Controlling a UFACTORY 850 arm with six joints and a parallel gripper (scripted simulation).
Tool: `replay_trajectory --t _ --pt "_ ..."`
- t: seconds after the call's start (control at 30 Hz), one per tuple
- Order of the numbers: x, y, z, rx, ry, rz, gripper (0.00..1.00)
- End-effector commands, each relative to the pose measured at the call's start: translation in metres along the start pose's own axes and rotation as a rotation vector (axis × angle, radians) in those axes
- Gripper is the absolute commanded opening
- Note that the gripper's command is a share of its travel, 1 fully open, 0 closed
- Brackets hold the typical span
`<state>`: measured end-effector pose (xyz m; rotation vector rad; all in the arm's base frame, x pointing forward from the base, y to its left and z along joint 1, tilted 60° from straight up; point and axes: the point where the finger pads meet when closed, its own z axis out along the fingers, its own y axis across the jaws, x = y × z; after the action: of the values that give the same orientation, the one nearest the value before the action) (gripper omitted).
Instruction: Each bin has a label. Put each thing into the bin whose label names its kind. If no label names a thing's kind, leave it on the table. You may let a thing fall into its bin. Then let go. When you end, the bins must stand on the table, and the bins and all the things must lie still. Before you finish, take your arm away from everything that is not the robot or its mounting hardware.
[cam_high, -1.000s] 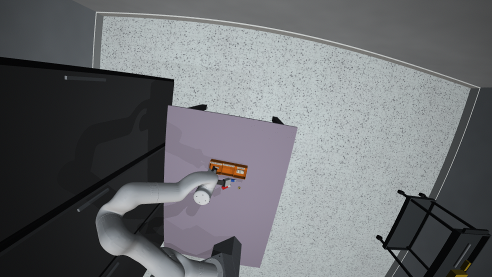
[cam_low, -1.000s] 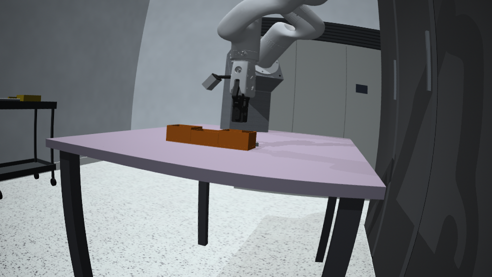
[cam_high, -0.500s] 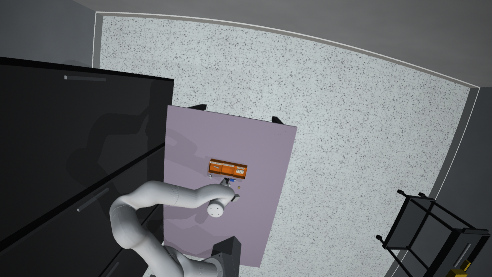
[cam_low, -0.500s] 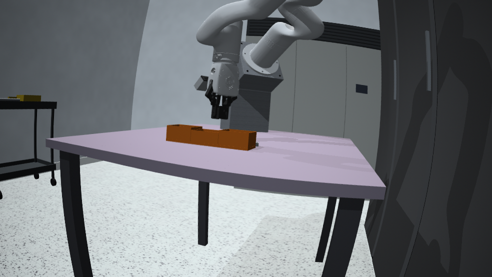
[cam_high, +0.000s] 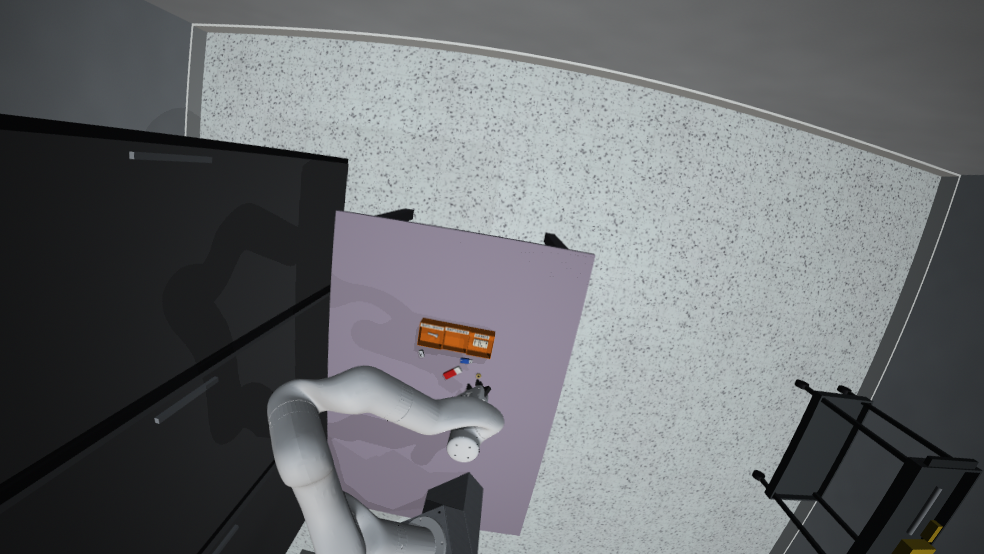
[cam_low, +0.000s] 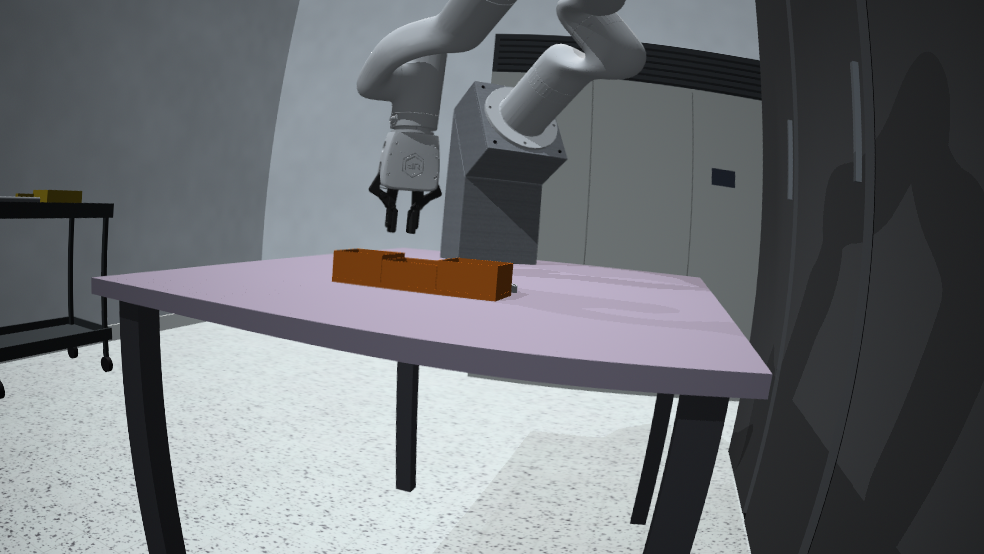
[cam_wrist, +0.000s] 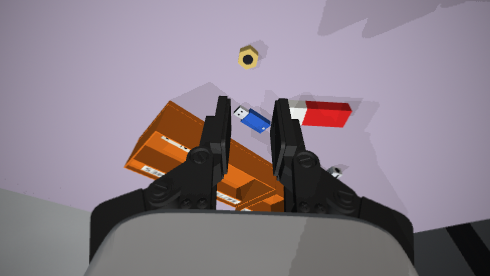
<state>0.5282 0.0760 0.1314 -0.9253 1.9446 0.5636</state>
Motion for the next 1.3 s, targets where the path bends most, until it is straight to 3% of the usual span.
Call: replay_trajectory --t 0.0,1.27 --pt "0.0142 -0.0079 0.0018 -0.012 -0.003 0.149 0.30" --pt "0.0062 -0.0049 0.0017 -0.012 -0.003 0.149 0.30"
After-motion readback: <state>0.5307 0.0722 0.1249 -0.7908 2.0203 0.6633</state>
